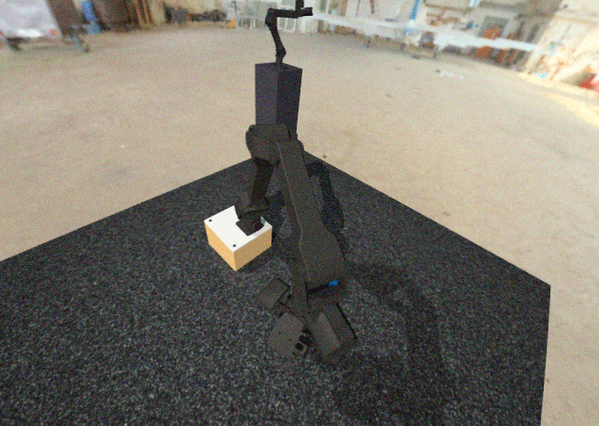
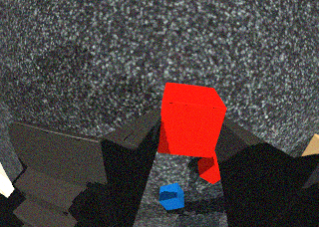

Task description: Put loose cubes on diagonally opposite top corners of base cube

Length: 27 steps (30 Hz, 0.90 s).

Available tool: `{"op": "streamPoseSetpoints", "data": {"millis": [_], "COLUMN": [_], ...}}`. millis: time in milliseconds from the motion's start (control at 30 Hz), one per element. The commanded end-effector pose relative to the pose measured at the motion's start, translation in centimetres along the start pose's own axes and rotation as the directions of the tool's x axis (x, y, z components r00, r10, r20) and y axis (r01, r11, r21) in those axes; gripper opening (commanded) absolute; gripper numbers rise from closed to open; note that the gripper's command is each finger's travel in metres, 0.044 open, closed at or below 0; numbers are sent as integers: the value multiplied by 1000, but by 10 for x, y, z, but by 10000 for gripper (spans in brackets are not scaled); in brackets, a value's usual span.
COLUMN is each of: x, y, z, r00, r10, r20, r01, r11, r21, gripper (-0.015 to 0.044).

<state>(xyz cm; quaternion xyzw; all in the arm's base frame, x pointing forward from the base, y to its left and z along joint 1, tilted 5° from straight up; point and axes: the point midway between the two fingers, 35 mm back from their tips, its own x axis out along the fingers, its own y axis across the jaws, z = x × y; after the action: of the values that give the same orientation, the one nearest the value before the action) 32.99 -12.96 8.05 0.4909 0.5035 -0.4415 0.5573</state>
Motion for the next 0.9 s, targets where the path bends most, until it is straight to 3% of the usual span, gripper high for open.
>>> {"op": "streamPoseSetpoints", "data": {"millis": [0,133,433,867], "x": [-11,-12,-6,2], "y": [0,0,9,16], "z": [-1,-3,-31,-72], "r00": [1000,1000,1000,1000], "r10": [9,9,7,6], "r20": [1,0,-2,-6], "r01": [-9,-9,-8,-9], "r11": [1000,1000,941,678], "r21": [7,-17,-337,-735], "gripper": [105,105,105,105]}}
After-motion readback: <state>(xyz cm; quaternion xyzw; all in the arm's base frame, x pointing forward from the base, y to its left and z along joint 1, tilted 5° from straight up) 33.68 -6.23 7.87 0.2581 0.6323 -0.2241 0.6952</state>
